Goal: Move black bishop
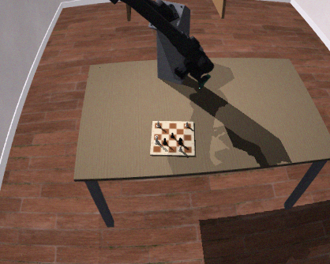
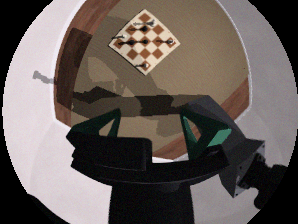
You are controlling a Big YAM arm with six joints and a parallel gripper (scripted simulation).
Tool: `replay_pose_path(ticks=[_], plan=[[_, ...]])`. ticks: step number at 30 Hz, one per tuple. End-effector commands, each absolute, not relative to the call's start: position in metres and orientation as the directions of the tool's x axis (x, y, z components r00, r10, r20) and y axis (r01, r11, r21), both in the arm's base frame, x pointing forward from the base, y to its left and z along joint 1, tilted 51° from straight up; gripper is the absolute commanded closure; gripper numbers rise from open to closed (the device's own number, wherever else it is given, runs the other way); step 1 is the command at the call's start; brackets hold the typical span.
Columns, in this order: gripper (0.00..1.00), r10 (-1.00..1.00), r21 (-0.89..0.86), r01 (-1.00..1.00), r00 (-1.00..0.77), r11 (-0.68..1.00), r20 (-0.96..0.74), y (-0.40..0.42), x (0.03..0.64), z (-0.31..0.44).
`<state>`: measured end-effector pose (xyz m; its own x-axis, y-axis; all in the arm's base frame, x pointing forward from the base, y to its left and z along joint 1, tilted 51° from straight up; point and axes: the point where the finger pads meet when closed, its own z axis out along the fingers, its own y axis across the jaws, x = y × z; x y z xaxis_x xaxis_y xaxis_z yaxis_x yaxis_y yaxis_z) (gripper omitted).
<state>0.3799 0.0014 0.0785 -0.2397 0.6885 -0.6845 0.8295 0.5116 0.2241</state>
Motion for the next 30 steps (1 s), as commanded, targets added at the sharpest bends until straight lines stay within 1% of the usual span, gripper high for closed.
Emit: replay_pose_path(ticks=[1,4,7,8,9,10,13,16,18,20,23,24,30], plan=[[0.00,0.708,0.263,0.833,-0.200,0.487,-0.678,-0.001,0.391,0.085],[0.00,0.760,0.333,0.850,-0.114,0.408,-0.639,-0.018,0.409,0.086],[0.00,0.836,0.477,0.847,0.074,0.234,-0.543,-0.062,0.445,0.093],[0.00,0.836,0.477,0.847,0.074,0.234,-0.543,-0.062,0.445,0.093],[0.00,0.853,0.529,0.833,0.148,0.165,-0.500,-0.082,0.458,0.096],[0.00,0.853,0.529,0.833,0.148,0.165,-0.500,-0.082,0.458,0.096],[0.00,0.864,0.659,0.752,0.343,-0.017,-0.369,-0.147,0.488,0.108],[0.00,0.864,0.659,0.752,0.343,-0.017,-0.369,-0.147,0.488,0.108],[0.00,0.853,0.711,0.697,0.423,-0.092,-0.306,-0.180,0.498,0.115],[0.00,0.845,0.734,0.667,0.460,-0.125,-0.274,-0.198,0.502,0.118],[0.00,0.841,0.753,0.646,0.472,-0.126,-0.264,-0.200,0.503,0.131],[0.00,0.853,0.761,0.641,0.452,-0.106,-0.262,-0.186,0.507,0.137],[0.00,0.847,0.734,0.668,0.458,-0.126,-0.272,-0.195,0.500,0.118]])
